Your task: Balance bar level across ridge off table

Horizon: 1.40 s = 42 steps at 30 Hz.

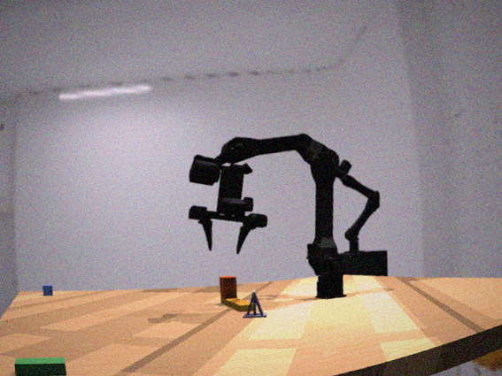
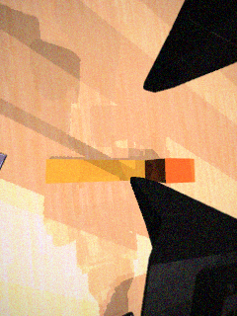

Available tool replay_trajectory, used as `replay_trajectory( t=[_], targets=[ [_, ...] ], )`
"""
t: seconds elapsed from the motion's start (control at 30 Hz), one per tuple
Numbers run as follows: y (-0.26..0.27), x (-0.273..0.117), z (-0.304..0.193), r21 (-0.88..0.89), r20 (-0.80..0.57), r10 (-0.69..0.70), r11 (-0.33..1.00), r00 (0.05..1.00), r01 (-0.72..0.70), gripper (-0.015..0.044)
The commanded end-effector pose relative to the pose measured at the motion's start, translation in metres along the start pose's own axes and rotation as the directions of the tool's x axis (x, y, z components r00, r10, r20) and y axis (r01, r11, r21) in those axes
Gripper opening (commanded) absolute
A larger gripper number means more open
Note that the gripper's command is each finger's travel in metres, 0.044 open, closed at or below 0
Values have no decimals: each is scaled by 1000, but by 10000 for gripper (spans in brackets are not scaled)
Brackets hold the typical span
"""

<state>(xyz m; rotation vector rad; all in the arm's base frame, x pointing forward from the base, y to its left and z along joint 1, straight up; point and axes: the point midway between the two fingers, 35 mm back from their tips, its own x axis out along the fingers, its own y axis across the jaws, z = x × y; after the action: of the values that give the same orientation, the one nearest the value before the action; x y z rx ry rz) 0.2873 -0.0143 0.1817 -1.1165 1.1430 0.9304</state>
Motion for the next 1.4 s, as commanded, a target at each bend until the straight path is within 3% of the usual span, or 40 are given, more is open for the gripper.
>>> replay_trajectory(
  t=[0.0,0.3,0.8,1.37],
  targets=[
    [15,2,-17,-65,-36,110,992,993,-112,315],
    [22,9,-24,-89,-46,158,983,986,-162,315],
    [38,102,-28,-89,-46,158,983,986,-162,315],
    [41,121,-29,-89,-46,158,983,986,-162,315]
  ],
)
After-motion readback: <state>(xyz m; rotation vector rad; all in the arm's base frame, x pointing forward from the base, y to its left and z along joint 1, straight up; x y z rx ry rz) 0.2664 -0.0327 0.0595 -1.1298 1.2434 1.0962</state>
